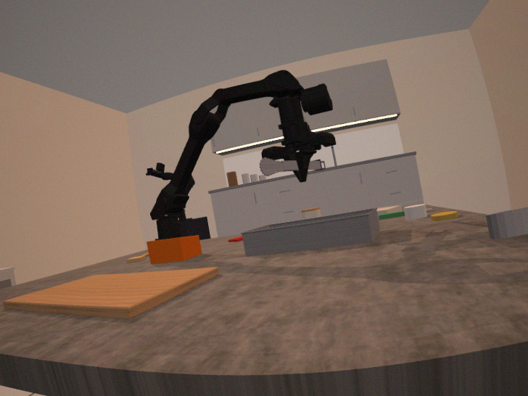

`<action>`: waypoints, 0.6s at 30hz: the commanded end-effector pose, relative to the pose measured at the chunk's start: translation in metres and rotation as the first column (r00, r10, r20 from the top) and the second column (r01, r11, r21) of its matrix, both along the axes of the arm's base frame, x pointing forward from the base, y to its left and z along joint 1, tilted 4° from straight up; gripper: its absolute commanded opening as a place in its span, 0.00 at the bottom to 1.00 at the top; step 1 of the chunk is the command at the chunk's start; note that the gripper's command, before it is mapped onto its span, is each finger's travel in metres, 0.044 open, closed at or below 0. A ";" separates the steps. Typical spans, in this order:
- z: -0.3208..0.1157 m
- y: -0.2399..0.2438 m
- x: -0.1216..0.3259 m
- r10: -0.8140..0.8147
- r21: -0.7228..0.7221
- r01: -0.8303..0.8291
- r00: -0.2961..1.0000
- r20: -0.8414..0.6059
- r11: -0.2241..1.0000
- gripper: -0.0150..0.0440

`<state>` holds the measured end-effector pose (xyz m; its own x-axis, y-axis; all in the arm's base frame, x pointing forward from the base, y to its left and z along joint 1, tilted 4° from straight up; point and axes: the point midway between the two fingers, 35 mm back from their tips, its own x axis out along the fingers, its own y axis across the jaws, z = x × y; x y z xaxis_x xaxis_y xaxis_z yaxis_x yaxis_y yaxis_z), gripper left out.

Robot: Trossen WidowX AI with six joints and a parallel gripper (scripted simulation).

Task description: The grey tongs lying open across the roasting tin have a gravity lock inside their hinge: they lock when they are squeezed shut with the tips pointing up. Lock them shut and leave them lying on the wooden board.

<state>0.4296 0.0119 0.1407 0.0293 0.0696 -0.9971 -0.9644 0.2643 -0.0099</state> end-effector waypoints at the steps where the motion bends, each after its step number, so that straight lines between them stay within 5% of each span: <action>1: 0.000 -0.003 0.000 0.011 -0.001 -0.011 1.000 0.001 1.000 0.00; 18: -0.004 -0.088 -0.011 0.353 -0.024 -0.352 0.936 0.022 0.936 0.00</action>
